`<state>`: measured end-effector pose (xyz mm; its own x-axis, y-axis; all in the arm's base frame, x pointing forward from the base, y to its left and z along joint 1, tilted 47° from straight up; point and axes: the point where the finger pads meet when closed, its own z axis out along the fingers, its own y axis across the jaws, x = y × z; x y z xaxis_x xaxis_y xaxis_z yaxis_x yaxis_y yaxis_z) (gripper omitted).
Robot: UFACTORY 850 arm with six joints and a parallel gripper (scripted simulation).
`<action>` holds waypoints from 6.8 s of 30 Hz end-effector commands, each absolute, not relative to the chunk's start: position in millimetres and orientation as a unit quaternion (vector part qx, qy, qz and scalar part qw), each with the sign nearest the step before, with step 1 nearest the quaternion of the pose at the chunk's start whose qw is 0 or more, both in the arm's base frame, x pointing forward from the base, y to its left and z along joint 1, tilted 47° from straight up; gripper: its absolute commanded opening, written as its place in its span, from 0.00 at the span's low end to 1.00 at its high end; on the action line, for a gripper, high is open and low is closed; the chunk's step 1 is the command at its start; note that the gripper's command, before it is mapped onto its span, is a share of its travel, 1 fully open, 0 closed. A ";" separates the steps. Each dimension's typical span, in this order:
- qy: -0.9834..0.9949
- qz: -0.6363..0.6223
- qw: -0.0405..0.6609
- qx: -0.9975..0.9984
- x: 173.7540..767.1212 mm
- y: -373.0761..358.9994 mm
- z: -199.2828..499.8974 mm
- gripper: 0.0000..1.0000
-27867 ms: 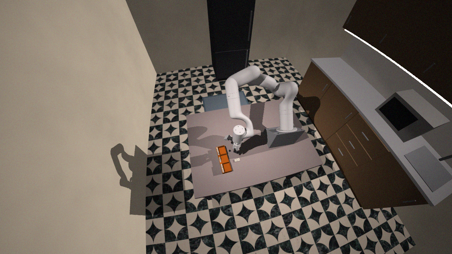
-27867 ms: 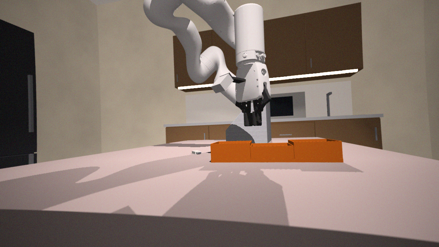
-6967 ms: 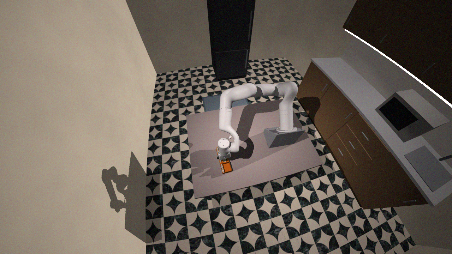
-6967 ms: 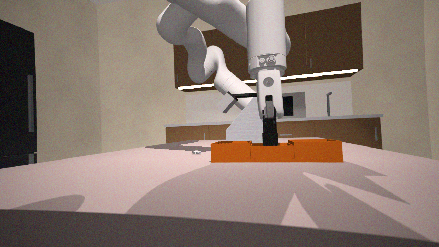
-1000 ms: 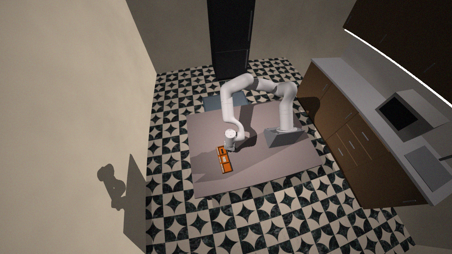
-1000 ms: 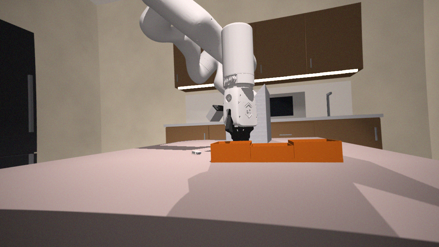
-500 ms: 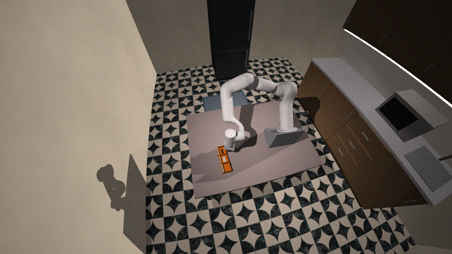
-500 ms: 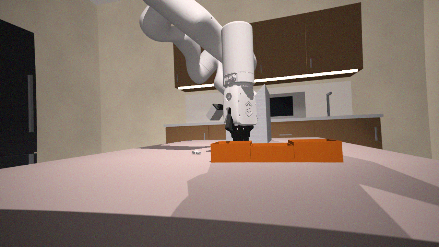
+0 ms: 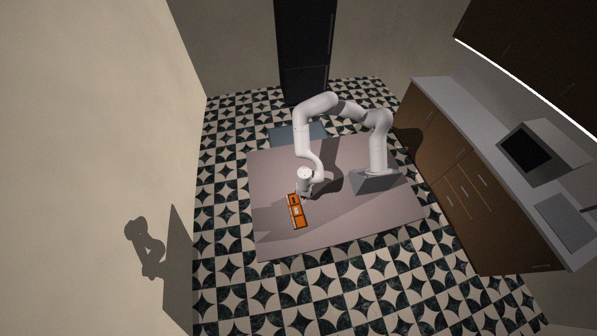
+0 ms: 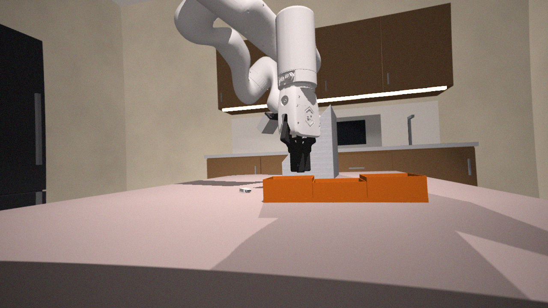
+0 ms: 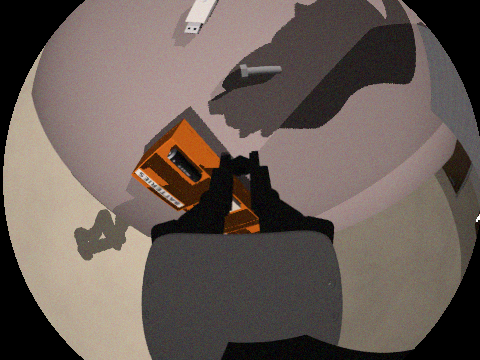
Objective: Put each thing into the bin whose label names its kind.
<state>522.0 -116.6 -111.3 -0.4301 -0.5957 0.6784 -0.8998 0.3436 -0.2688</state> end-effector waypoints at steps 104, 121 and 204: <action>-0.644 0.250 0.309 0.654 584.9 -31.0 -250.1 0.00; -0.644 0.250 0.309 0.654 584.5 -31.4 -249.6 0.30; -0.224 0.058 0.399 0.887 469.2 -138.9 -40.6 0.29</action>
<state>478.7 -126.1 -59.3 0.8296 -0.4198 0.3680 -0.5519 -0.5169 0.6544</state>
